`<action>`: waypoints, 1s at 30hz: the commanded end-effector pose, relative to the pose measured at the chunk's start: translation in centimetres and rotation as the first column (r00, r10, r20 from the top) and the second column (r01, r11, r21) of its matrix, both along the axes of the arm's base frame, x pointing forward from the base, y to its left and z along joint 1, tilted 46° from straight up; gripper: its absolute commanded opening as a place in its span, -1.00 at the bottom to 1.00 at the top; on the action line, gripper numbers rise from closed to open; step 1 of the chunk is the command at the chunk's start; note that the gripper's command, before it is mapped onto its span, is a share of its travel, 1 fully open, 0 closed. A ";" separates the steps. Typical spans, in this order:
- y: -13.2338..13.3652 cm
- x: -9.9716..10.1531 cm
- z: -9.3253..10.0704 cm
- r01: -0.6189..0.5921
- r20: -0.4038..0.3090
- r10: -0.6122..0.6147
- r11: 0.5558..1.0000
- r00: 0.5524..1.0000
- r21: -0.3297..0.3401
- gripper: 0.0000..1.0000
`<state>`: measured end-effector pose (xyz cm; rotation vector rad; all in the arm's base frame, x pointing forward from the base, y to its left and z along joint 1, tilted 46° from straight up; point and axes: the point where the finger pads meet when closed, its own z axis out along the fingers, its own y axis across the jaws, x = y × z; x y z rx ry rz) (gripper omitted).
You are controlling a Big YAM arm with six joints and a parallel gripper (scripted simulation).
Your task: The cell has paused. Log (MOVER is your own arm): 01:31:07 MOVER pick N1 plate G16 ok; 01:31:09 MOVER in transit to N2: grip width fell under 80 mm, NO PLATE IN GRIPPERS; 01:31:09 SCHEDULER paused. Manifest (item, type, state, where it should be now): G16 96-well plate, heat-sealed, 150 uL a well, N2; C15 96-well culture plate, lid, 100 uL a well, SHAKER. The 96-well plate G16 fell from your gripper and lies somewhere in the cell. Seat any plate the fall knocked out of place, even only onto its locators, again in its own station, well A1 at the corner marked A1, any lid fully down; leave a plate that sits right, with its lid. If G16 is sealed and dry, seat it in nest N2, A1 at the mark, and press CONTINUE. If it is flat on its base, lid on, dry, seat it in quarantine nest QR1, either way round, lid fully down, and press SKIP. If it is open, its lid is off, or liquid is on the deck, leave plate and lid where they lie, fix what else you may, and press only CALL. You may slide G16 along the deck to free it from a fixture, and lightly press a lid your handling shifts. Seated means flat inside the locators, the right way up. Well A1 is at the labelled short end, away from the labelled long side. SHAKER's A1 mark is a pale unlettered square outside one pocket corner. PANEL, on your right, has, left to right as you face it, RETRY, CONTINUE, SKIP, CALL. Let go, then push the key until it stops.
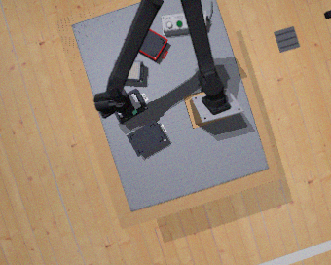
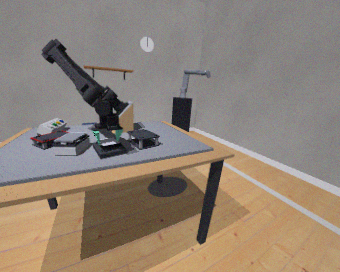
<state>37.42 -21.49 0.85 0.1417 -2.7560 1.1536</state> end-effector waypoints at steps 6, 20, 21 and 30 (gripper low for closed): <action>-0.5 -0.5 -0.6 0.005 -0.006 -0.005 1.000 1.000 0.005 -1.00; -0.7 -0.5 -0.9 0.005 -0.007 -0.005 1.000 1.000 0.005 -1.00; -0.8 -0.5 -0.9 0.005 -0.006 -0.005 1.000 1.000 0.005 -1.00; -0.8 -0.6 -1.1 0.007 -0.007 -0.007 1.000 1.000 0.006 -1.00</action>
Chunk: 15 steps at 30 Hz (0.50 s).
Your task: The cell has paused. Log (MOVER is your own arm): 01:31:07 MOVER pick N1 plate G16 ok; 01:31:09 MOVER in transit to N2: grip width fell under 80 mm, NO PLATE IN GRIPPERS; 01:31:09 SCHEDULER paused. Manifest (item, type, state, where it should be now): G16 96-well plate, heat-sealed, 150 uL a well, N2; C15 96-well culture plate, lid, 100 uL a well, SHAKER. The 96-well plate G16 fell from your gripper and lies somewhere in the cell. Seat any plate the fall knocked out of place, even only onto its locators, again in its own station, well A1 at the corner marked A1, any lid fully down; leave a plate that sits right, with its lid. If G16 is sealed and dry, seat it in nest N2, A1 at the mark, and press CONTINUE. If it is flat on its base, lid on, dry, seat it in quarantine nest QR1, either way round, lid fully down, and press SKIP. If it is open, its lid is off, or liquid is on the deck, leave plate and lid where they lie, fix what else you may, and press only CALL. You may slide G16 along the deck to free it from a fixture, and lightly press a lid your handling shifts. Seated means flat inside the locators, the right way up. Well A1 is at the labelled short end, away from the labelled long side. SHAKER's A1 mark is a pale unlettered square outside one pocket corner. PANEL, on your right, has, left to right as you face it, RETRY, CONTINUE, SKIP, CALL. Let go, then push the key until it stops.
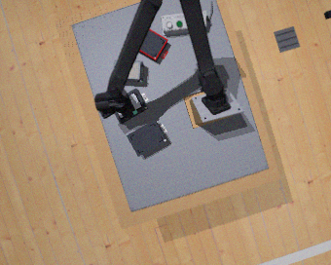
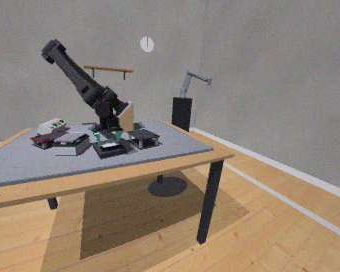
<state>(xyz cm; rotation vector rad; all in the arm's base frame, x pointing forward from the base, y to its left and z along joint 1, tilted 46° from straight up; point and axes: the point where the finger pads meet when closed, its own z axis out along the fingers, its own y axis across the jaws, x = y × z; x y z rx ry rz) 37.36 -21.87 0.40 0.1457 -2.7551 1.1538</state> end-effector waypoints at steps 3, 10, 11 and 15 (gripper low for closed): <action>-0.5 -0.5 -0.5 0.009 -0.002 -0.009 1.000 1.000 0.005 -1.00; -0.5 -0.5 -0.5 0.008 -0.002 -0.008 1.000 1.000 0.005 -1.00; -0.5 -0.5 -0.5 0.008 -0.002 -0.008 1.000 1.000 0.005 -1.00; -0.5 -0.5 -0.5 0.009 -0.002 -0.009 1.000 1.000 0.005 1.00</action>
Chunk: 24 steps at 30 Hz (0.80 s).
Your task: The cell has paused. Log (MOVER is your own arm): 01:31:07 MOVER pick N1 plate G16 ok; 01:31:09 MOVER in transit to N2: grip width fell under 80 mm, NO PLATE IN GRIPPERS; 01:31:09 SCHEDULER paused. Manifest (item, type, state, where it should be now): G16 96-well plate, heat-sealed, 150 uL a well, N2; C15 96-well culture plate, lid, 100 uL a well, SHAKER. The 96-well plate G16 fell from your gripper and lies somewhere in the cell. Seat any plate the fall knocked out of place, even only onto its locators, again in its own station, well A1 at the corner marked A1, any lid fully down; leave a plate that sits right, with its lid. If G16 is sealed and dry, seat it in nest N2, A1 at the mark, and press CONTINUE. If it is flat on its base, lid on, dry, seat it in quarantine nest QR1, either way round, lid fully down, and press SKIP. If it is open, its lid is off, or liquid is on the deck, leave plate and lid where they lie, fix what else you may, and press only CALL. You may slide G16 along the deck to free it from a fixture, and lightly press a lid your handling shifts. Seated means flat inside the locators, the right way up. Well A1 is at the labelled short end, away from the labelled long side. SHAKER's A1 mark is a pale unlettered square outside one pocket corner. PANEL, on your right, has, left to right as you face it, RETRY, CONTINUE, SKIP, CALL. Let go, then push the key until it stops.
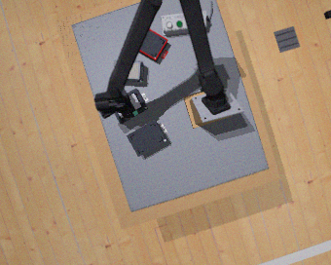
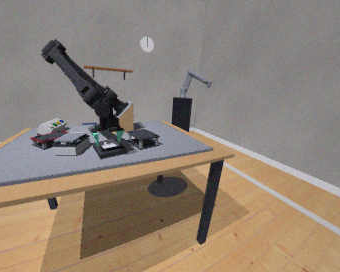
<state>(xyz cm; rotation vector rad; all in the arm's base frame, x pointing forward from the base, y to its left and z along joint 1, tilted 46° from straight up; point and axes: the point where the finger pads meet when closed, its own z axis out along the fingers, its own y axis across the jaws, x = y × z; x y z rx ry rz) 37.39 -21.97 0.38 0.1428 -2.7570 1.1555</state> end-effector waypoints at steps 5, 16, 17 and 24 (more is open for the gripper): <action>-0.4 -0.7 -0.5 0.008 -0.010 -0.008 1.000 1.000 0.007 1.00; -0.4 -0.7 -0.5 0.008 -0.010 -0.008 1.000 1.000 0.007 1.00; -0.4 -0.7 -0.5 0.008 -0.010 -0.008 1.000 1.000 0.007 1.00; 1.8 0.8 1.8 -0.016 0.022 0.016 1.000 1.000 -0.002 1.00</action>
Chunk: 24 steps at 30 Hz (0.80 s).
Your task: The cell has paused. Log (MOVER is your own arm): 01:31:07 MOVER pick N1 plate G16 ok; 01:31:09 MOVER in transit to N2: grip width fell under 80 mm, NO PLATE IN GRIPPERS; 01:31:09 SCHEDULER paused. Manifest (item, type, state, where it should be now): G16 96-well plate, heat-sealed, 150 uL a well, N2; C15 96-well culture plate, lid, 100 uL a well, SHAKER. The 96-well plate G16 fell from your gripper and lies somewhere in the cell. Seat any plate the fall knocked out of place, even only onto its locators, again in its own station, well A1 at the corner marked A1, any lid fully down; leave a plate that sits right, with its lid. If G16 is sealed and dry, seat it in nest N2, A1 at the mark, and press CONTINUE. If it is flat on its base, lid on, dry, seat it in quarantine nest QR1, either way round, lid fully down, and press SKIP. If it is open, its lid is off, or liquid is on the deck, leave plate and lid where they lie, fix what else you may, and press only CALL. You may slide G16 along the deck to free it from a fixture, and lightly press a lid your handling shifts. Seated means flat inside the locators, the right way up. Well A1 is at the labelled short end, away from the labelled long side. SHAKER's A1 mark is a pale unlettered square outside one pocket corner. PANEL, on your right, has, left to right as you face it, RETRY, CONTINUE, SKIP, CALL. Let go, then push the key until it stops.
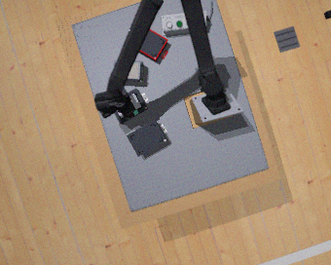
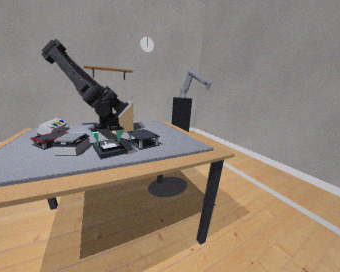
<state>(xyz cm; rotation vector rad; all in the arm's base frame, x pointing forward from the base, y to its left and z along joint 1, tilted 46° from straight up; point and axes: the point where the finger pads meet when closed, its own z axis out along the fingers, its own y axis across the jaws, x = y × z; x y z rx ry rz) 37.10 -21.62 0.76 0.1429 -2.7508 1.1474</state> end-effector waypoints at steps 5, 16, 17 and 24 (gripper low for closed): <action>2.2 2.2 2.8 -0.019 0.048 0.019 1.000 0.999 -0.009 1.00; 3.8 2.4 4.4 -0.019 0.050 0.019 1.000 0.999 -0.009 1.00; 3.8 2.2 3.5 -0.019 0.026 0.019 1.000 0.999 -0.005 1.00; 3.2 1.4 3.5 -0.008 0.027 0.008 1.000 1.000 -0.003 1.00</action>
